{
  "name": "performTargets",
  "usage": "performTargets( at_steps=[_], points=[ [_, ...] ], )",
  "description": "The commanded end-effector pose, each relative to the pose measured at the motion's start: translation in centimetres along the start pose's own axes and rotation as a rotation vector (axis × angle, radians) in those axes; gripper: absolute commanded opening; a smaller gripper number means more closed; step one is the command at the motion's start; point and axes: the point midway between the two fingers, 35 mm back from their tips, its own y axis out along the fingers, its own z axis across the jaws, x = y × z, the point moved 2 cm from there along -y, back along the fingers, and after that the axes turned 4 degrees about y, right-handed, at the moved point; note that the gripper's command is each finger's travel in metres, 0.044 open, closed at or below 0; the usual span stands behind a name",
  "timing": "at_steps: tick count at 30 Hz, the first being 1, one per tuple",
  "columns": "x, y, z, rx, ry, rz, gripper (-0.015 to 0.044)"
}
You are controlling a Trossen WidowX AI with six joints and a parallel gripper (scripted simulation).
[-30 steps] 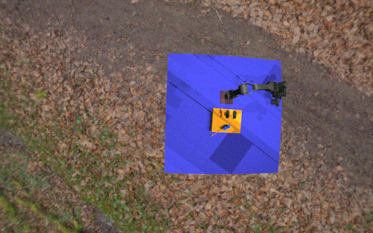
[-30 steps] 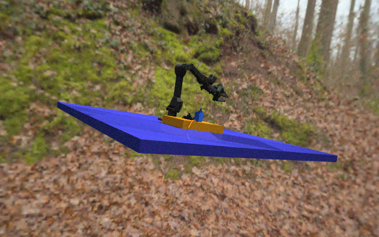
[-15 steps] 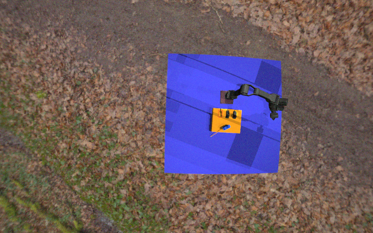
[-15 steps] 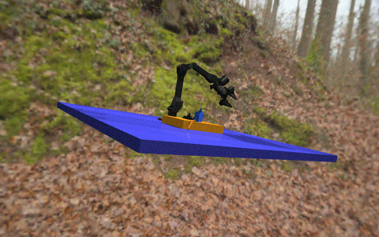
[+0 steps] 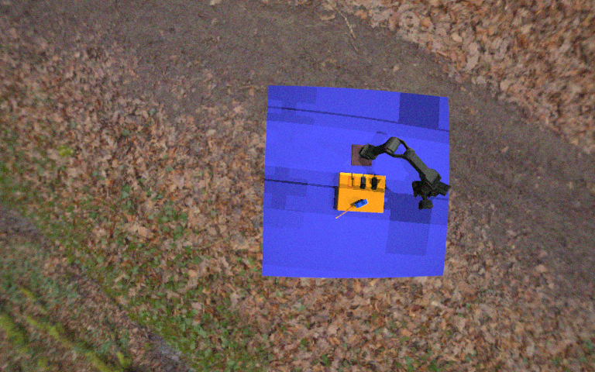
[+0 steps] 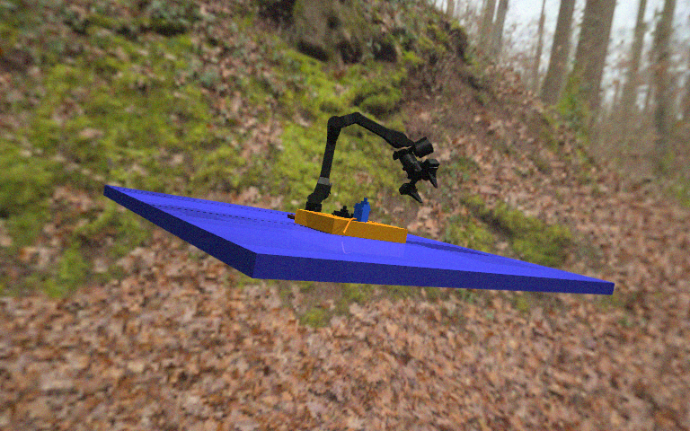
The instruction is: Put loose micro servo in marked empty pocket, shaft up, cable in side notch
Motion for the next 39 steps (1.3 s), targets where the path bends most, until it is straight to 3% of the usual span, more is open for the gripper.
performTargets(
  at_steps=[1,15,28,39],
  points=[
    [-3.7,2.0,-2.3,0.068,-0.099,0.097,0.044],
    [-17.4,4.3,-7.4,0.399,-0.359,0.255,0.044],
    [-30.7,0.7,-8.2,0.749,-0.5,0.1,0.044],
    [-31.4,0.5,-8.0,0.763,-0.504,0.083,0.044]
  ],
)
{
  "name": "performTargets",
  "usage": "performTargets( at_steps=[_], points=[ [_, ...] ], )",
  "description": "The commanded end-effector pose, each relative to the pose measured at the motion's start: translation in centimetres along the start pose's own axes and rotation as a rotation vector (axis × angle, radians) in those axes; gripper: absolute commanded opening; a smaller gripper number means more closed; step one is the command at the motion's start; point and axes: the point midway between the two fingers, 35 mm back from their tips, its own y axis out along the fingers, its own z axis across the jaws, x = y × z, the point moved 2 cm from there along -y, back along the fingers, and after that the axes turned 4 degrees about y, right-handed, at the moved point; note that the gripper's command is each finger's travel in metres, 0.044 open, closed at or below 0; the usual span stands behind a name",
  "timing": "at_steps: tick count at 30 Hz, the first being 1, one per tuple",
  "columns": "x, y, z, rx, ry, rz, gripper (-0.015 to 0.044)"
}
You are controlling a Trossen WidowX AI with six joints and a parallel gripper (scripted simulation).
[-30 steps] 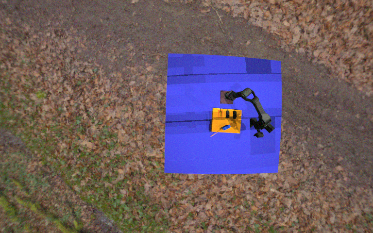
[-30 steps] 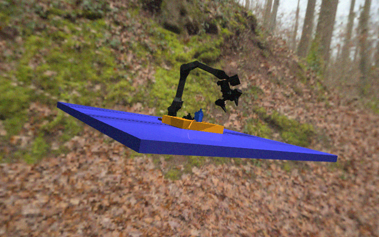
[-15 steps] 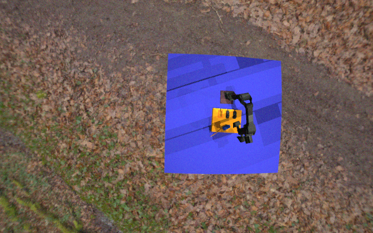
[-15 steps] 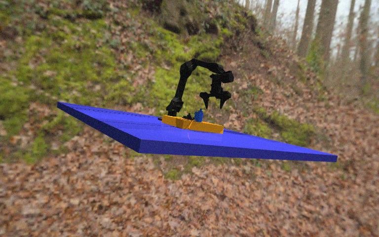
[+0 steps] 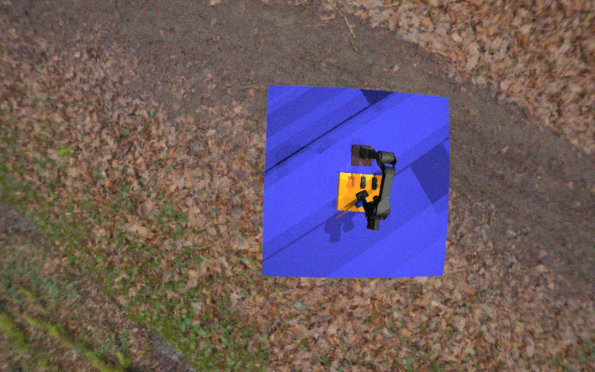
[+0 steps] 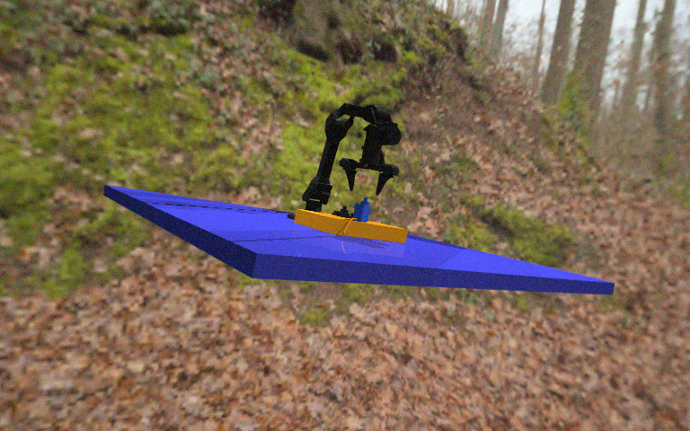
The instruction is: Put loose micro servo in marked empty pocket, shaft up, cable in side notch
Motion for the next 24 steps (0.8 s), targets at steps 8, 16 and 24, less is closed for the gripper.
performTargets(
  at_steps=[8,16,24],
  points=[
    [-0.2,2.6,0.2,0.004,-0.007,-0.012,0.044],
    [-0.2,3.0,0.2,0.004,-0.007,-0.012,0.044],
    [-0.2,4.3,0.2,0.004,-0.007,-0.012,0.044]
  ],
)
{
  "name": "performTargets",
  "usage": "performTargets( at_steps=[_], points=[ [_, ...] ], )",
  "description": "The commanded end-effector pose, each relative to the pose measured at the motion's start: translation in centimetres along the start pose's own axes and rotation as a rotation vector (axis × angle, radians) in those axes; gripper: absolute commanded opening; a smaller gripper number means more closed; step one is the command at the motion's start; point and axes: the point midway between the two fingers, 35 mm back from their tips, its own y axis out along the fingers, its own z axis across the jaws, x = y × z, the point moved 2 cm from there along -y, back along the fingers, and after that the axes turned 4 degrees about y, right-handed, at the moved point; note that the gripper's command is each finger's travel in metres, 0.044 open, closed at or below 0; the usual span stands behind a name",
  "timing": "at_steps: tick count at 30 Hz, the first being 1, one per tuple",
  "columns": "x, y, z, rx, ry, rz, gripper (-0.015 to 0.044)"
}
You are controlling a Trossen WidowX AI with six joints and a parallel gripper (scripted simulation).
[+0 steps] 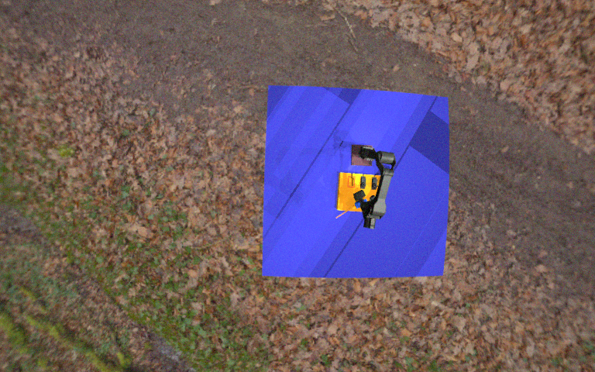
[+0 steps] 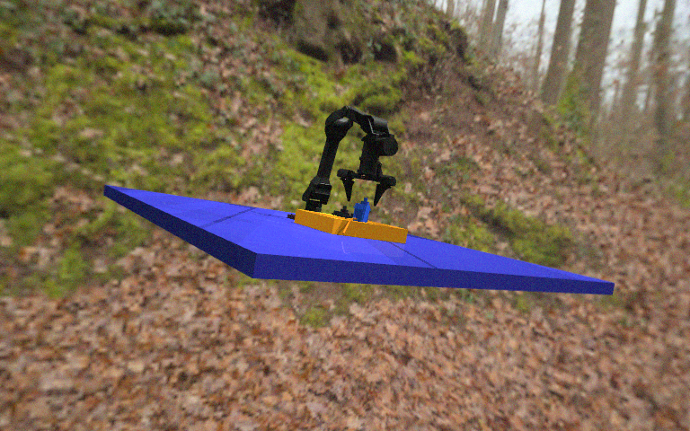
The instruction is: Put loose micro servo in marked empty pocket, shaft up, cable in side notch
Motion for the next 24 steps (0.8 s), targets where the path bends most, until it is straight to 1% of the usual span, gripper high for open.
performTargets(
  at_steps=[1,3,16,21,23,24],
  points=[
    [0.12,0.95,0.12,0.005,-0.004,-0.008,0.044],
    [0.13,1.06,0.12,0.005,-0.004,-0.008,0.044],
    [0.13,1.06,0.12,0.005,-0.004,-0.008,0.0099],
    [0.13,1.06,0.12,0.005,-0.004,-0.008,0.0065],
    [0.12,0.85,0.11,0.005,-0.004,-0.008,0.0013],
    [0.11,0.65,0.1,0.005,-0.004,-0.008,0.0]
  ],
)
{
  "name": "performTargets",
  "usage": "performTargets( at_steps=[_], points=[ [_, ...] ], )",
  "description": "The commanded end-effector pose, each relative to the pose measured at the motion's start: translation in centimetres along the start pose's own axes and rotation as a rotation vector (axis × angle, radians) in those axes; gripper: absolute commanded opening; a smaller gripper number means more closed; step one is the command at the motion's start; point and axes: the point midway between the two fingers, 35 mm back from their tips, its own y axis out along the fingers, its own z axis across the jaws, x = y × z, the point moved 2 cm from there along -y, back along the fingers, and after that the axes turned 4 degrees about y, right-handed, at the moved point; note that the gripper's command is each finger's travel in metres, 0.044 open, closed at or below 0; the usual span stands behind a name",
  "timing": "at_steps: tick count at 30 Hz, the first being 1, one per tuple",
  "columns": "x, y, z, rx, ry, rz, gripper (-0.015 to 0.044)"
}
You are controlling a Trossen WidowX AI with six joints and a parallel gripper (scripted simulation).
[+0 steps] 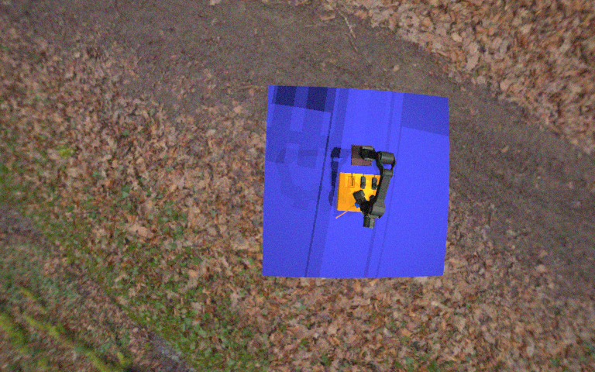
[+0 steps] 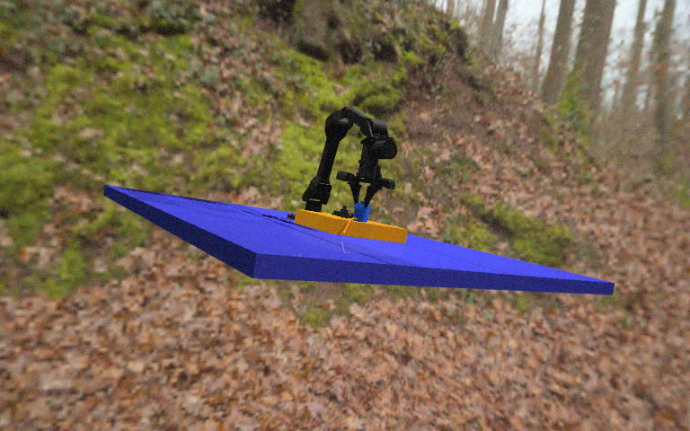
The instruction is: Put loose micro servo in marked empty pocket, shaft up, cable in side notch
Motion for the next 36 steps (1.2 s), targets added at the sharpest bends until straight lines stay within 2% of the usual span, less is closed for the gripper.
performTargets(
  at_steps=[1,8,21,36],
  points=[
    [0.0,-0.5,0.0,0.0,-0.004,-0.005,0.0],
    [0.3,-2.9,0.5,0.0,-0.004,-0.005,0.0],
    [0.5,-2.9,0.9,0.001,-0.004,-0.005,0.0],
    [2.1,-2.8,4.0,0.003,-0.004,-0.006,0.0]
  ],
)
